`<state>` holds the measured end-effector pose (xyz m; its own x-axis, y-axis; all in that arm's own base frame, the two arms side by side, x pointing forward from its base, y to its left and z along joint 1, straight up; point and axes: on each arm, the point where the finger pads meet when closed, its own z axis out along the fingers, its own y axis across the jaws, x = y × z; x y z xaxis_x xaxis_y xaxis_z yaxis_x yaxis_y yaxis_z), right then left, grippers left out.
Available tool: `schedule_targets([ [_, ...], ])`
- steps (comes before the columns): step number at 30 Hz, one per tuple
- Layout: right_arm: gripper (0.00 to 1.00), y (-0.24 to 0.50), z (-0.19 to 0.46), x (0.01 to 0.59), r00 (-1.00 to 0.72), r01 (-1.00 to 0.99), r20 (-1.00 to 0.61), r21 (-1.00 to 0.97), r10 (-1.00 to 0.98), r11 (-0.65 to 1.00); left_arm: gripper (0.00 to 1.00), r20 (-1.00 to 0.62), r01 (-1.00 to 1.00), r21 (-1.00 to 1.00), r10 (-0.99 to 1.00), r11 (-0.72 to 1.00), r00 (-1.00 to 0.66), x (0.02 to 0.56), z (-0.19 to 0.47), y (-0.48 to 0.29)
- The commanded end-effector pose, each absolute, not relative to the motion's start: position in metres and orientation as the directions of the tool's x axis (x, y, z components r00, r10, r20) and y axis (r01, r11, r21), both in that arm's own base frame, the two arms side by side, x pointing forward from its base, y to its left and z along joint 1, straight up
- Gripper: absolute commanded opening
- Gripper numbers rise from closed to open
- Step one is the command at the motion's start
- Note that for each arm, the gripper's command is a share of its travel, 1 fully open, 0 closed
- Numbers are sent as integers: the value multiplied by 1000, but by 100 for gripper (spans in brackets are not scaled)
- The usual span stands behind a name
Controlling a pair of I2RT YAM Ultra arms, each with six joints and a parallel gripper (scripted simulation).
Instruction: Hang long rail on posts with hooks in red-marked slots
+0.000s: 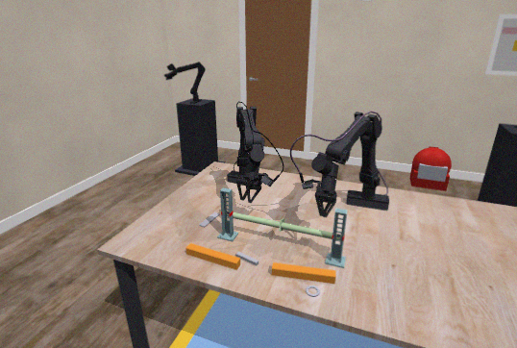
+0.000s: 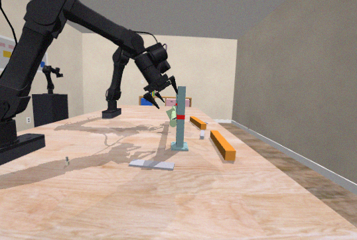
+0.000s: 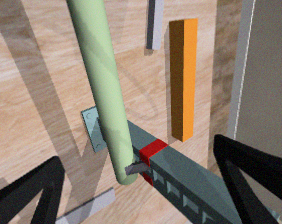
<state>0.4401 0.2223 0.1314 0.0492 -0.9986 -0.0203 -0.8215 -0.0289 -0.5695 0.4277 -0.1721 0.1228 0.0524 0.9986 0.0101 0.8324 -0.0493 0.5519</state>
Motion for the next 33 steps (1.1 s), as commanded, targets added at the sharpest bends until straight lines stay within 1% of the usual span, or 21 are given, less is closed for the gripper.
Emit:
schedule_targets([
  [1, 100, 216, 128, 440, 23, -837, -15, -547, -1000, -11, 100, -3, 827, 561, 1000, -23, 30, 431, 134, -169],
  [5, 100, 216, 132, 440, 23, -834, -18, -552, -1000, -9, 100, -56, 818, 574, 998, 34, -1, 433, 139, -175],
  [7, 100, 216, 133, 440, 23, -832, -19, -554, -1000, -9, 100, -132, 799, 590, 990, 116, -47, 435, 149, -185],
  [11, 100, 216, 133, 440, 23, -832, -19, -554, -1000, -9, 100, -279, 800, 515, 942, 308, -184, 427, 155, -191],
  [13, 100, 216, 133, 440, 23, -832, -19, -554, -1000, -9, 100, -279, 800, 515, 942, 308, -184, 427, 155, -191],
  [14, 100, 216, 133, 440, 23, -832, -19, -554, -1000, -9, 100, -307, 796, 498, 928, 345, -211, 427, 156, -192],
  [17, 100, 216, 133, 440, 23, -832, -19, -554, -1000, -9, 100, -403, 766, 428, 860, 479, -313, 426, 163, -193],
  [22, 100, 219, 130, 438, 36, -831, -16, -555, -999, -21, 100, -494, 722, 311, 754, 618, -433, 422, 169, -197],
  [28, 100, 219, 130, 438, 36, -831, -16, -555, -999, -21, 100, -557, 636, 130, 587, 761, -588, 414, 173, -197],
  [30, 100, 219, 130, 438, 36, -831, -16, -555, -999, -21, 100, -557, 636, 130, 587, 761, -588, 414, 173, -197],
  [33, 100, 219, 130, 438, 36, -831, -16, -555, -999, -21, 100, -567, 558, 3, 461, 830, -683, 409, 176, -197],
])
